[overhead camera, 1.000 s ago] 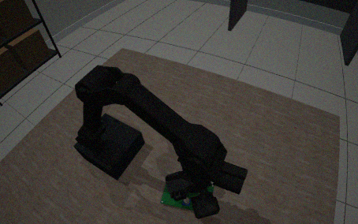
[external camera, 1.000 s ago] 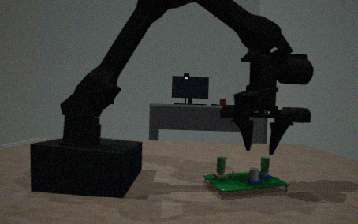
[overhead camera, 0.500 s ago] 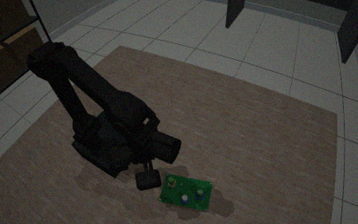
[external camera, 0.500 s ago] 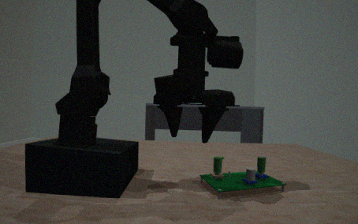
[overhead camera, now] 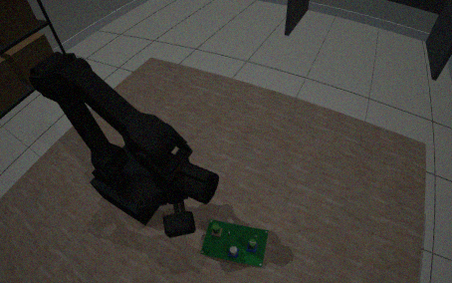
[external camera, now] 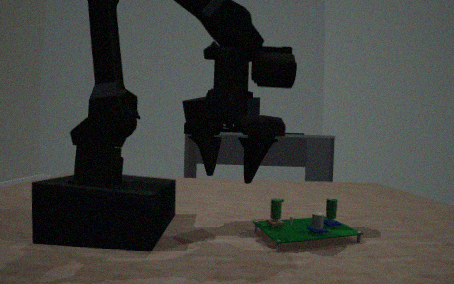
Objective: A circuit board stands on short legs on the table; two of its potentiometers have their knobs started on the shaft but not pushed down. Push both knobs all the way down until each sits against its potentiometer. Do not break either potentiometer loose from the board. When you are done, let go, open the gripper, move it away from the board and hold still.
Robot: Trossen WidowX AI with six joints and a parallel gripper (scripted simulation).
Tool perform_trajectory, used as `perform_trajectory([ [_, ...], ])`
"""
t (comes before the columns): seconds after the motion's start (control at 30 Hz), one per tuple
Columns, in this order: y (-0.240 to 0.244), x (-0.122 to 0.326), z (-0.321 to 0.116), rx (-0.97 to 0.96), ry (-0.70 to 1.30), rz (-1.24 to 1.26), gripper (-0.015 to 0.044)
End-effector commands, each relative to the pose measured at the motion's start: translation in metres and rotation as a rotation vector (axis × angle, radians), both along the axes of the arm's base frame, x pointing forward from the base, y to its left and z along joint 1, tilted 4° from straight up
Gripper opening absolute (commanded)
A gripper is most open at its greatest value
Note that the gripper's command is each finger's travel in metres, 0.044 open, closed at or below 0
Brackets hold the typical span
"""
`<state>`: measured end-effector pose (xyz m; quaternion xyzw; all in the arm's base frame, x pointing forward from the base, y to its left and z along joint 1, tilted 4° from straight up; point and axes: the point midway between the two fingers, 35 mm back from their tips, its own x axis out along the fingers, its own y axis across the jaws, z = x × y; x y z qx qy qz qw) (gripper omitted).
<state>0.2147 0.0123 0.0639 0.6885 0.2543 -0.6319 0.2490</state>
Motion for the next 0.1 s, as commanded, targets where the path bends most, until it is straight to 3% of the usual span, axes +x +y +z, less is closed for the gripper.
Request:
perform_trajectory([
  [0.0,0.0005,0.0002,0.0003,0.004,-0.005,0.005,0.0440],
  [0.07,0.0005,0.0002,0.0003,0.004,-0.005,0.005,0.0440],
])
